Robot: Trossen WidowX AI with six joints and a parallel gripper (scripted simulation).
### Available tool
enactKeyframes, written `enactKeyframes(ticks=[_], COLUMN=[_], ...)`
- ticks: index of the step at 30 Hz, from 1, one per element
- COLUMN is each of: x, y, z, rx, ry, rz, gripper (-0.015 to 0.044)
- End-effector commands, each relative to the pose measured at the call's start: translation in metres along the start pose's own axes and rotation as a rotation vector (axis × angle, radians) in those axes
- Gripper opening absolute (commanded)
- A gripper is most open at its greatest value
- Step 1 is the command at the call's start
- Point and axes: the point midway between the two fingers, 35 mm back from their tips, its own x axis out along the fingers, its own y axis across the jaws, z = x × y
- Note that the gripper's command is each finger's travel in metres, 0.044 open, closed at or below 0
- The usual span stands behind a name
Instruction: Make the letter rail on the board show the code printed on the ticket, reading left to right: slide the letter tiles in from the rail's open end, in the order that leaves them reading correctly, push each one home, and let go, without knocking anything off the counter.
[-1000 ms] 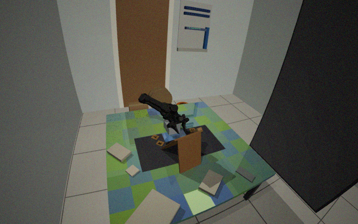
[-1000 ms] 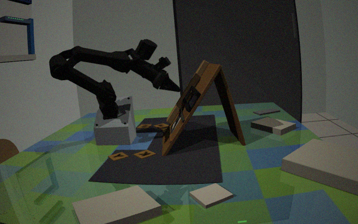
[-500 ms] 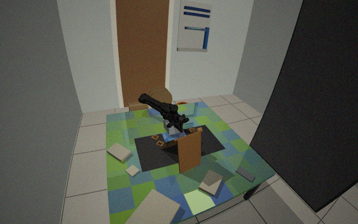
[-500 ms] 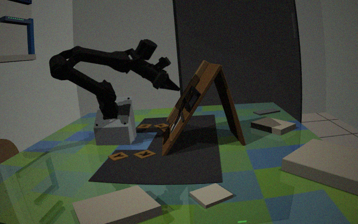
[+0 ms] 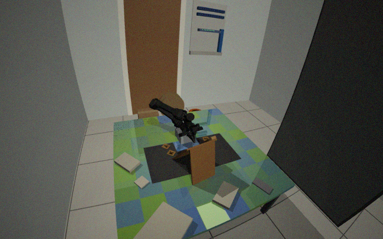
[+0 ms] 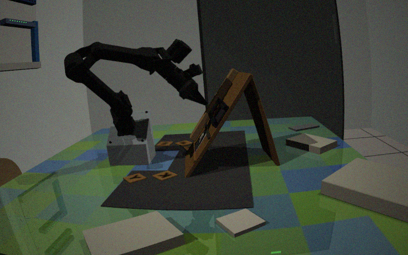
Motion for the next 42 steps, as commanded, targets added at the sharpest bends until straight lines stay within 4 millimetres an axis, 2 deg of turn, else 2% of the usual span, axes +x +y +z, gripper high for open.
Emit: enactKeyframes(ticks=[1, 10, 42], x=[0.003, 0.005, 0.016], y=[-0.010, -0.033, -0.032], z=[0.011, 0.020, 0.021], rx=[0.015, 0.027, 0.027], ry=[0.157, 0.499, 0.505], rz=[0.007, -0.023, -0.024], gripper=[0.0000, 0.0000, 0.0000])
